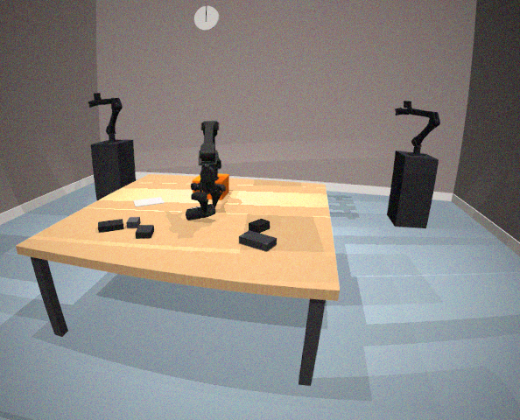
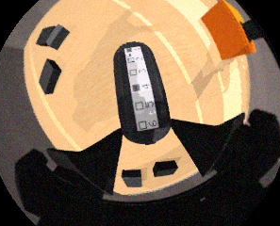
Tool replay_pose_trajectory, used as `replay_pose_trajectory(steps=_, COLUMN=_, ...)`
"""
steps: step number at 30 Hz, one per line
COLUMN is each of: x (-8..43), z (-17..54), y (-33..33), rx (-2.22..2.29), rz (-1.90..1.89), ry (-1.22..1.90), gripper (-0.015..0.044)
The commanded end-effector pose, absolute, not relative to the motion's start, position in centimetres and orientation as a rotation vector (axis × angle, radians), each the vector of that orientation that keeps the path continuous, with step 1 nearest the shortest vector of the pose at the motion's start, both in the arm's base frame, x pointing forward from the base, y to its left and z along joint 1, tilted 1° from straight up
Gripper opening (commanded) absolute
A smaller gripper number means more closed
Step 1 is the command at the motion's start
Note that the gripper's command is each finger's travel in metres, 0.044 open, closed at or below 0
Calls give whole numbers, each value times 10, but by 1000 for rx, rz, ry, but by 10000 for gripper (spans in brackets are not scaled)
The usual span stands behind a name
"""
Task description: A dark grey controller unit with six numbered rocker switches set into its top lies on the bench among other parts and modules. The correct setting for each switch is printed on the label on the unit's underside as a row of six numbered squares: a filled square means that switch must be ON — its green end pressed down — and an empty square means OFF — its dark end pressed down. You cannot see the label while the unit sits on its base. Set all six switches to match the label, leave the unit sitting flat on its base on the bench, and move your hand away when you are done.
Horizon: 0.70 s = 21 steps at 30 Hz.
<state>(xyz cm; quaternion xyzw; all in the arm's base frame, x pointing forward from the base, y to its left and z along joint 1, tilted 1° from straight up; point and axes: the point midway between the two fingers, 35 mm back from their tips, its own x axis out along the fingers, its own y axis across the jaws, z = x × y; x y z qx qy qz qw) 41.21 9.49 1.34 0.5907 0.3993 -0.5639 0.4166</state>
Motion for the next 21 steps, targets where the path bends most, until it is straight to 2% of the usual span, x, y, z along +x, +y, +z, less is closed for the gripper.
replay_pose_trajectory(steps=1, x=411, z=20, y=93, rx=1483, rz=-1408, ry=999, gripper=335)
replay_pose_trajectory(steps=21, x=407, z=30, y=83, rx=1482, rz=-1408, ry=998, gripper=335)
